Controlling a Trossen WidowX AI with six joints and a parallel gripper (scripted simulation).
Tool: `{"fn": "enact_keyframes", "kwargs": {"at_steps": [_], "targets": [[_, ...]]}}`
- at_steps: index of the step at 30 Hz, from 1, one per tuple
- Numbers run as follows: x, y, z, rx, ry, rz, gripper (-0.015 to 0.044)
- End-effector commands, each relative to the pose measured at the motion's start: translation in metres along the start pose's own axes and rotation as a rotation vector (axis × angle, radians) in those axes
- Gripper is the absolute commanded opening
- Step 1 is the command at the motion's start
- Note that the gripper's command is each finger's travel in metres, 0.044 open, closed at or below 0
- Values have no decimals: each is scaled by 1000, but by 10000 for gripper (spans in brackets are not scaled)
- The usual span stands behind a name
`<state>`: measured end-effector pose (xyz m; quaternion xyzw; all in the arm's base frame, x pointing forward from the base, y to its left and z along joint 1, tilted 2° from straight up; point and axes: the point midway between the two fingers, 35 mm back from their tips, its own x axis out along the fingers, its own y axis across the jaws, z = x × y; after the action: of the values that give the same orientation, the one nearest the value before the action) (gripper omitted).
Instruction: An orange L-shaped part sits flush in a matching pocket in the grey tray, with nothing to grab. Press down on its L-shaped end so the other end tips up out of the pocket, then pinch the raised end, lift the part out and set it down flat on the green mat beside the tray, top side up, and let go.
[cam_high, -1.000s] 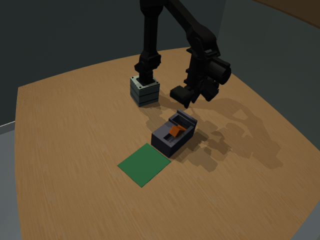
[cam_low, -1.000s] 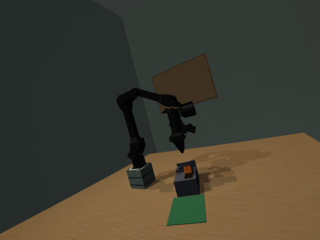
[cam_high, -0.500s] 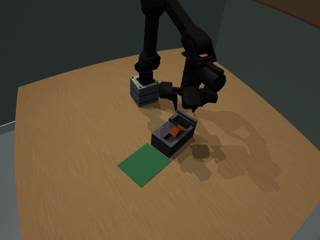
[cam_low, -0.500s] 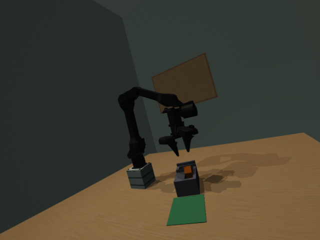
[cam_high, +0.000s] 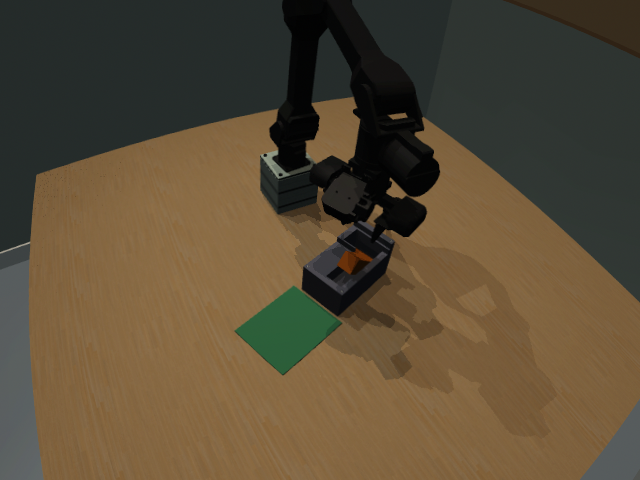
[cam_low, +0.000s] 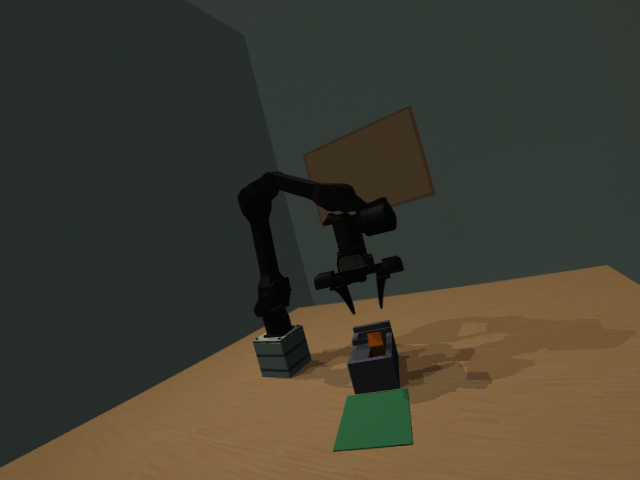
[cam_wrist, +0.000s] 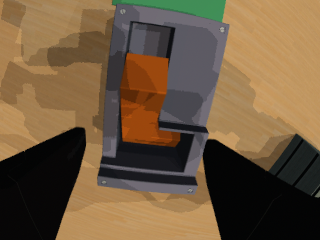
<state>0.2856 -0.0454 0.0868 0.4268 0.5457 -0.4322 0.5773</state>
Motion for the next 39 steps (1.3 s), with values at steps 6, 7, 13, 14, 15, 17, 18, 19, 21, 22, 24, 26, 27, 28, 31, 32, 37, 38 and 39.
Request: {"fn": "enact_keyframes", "kwargs": {"at_steps": [6,7,13,14,15,17,18,19,21,22,24,26,27,28,31,32,37,38,39], "targets": [[25,3,2,41,0,9,280],[27,3,2,41,0,8,280],[30,3,2,41,0,8,280],[31,3,2,41,0,8,280],[32,3,2,41,0,8,280],[36,3,2,41,0,8,280],[37,4,2,41,0,8,280],[39,4,3,41,0,8,280],[42,4,3,41,0,8,280],[44,4,3,41,0,8,280],[47,4,3,41,0,8,280],[50,4,3,41,0,8,280],[52,4,3,41,0,8,280],[54,4,3,41,0,8,280],[59,4,3,41,0,8,280],[60,4,3,41,0,8,280],[68,4,2,41,0,8,280],[70,4,2,41,0,8,280],[71,3,2,41,0,8,280]]}}
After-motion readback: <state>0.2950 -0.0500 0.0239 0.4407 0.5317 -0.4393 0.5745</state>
